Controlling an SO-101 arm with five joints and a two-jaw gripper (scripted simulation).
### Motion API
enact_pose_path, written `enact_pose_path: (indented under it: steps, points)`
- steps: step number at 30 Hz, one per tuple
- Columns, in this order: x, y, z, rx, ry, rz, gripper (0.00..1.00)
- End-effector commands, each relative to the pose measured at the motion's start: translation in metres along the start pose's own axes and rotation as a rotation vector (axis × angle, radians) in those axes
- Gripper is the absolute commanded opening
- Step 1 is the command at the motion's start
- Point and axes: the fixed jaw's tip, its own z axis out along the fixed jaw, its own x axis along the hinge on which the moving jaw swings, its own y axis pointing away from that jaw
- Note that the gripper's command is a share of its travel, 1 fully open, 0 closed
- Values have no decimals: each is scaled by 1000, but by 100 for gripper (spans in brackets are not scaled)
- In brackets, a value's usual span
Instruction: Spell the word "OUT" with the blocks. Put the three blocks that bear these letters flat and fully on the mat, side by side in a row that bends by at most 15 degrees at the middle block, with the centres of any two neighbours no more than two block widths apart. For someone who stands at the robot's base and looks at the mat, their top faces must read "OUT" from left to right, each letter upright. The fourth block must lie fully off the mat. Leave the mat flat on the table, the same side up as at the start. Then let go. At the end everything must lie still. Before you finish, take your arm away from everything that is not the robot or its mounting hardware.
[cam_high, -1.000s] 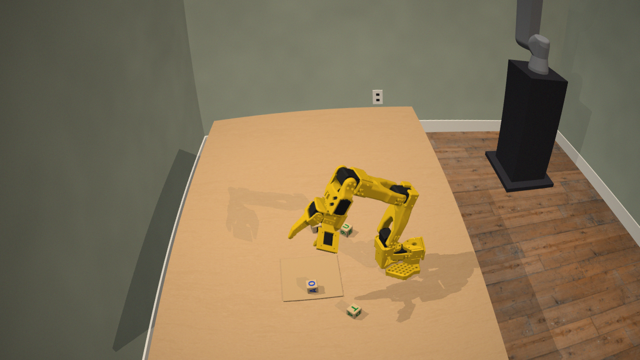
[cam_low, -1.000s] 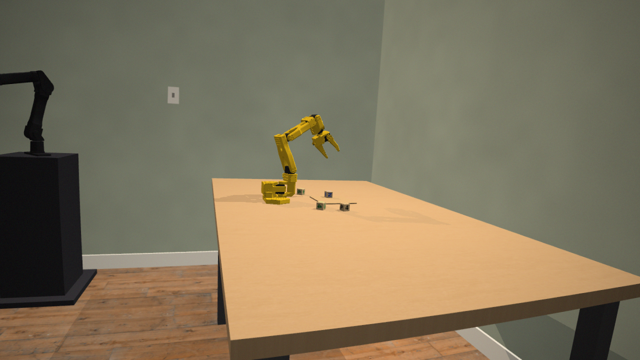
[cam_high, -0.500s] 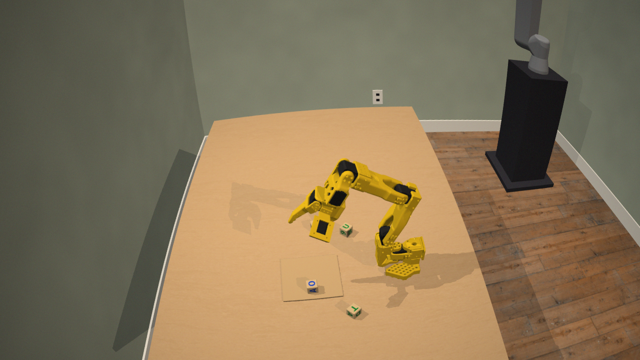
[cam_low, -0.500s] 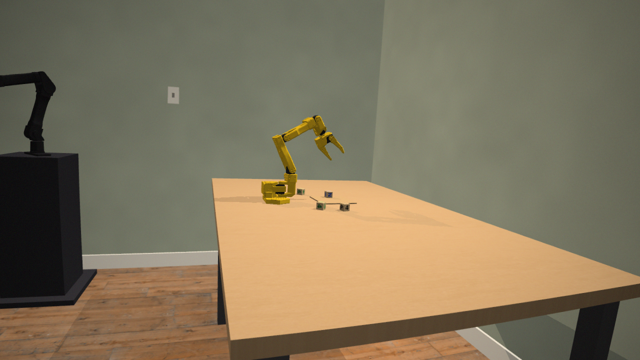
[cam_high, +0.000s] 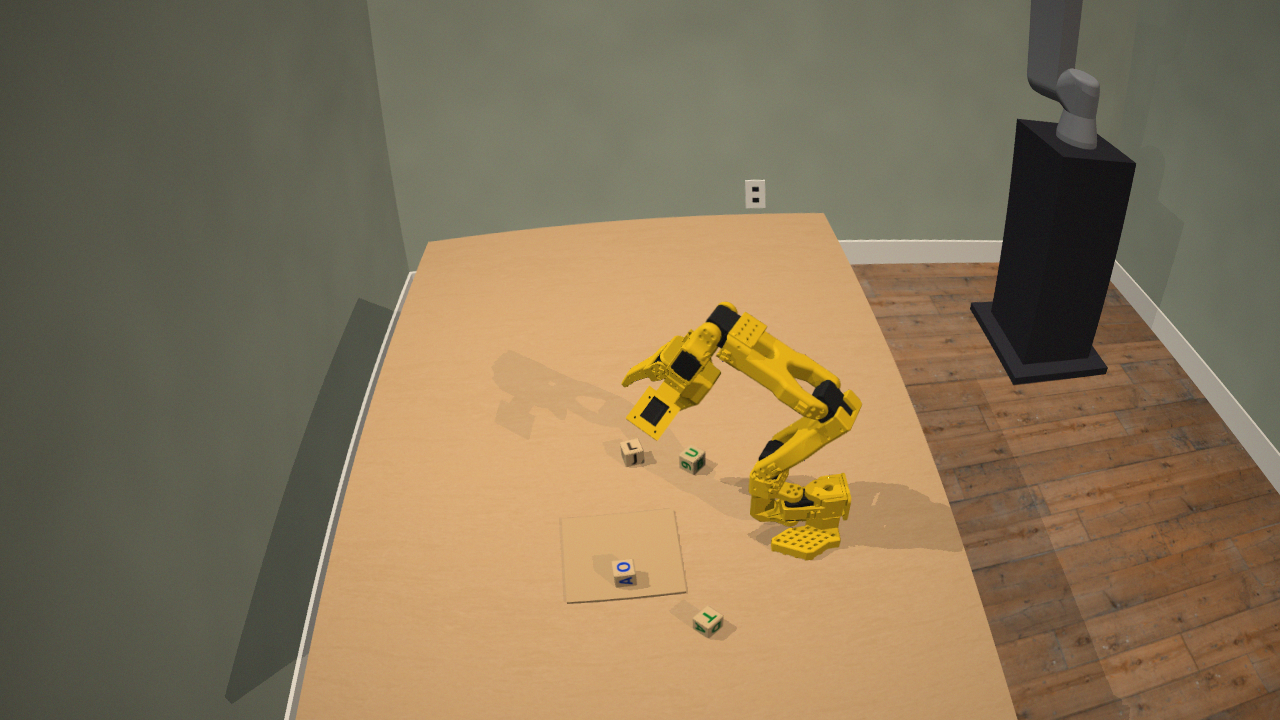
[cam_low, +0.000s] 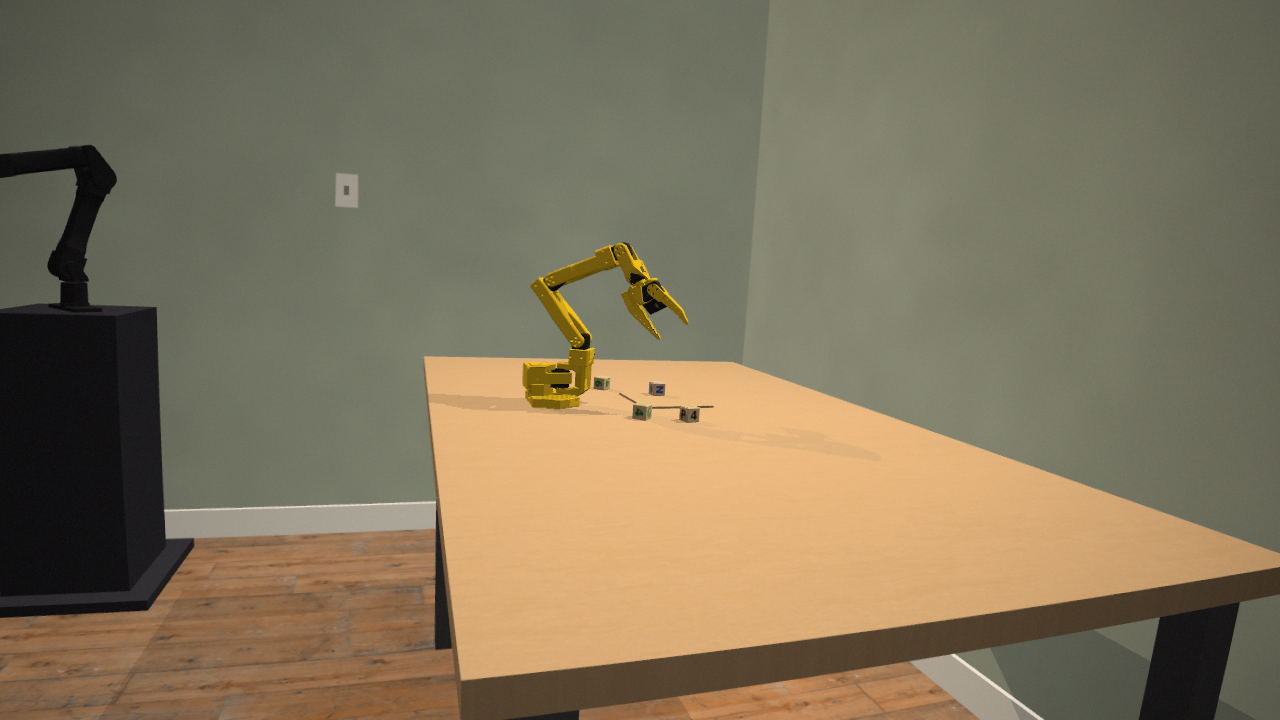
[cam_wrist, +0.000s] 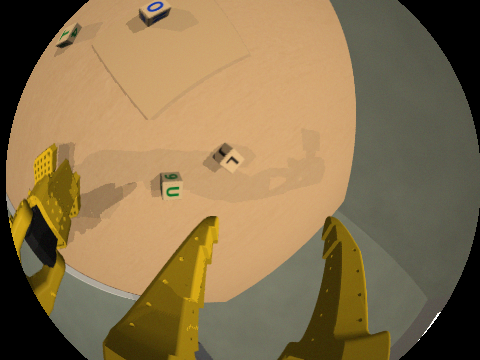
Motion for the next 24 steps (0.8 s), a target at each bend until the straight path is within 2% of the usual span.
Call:
enact_pose_path:
  steps: [1,5,10,20,24]
  points:
    - [18,-2,-5,58,54,54,32]
    - [39,8,-3,53,125,130,32]
    - [54,17,-3,47,173,182,32]
    - [57,19,-3,44,185,195,32]
    - [57,21,1,17,179,198,32]
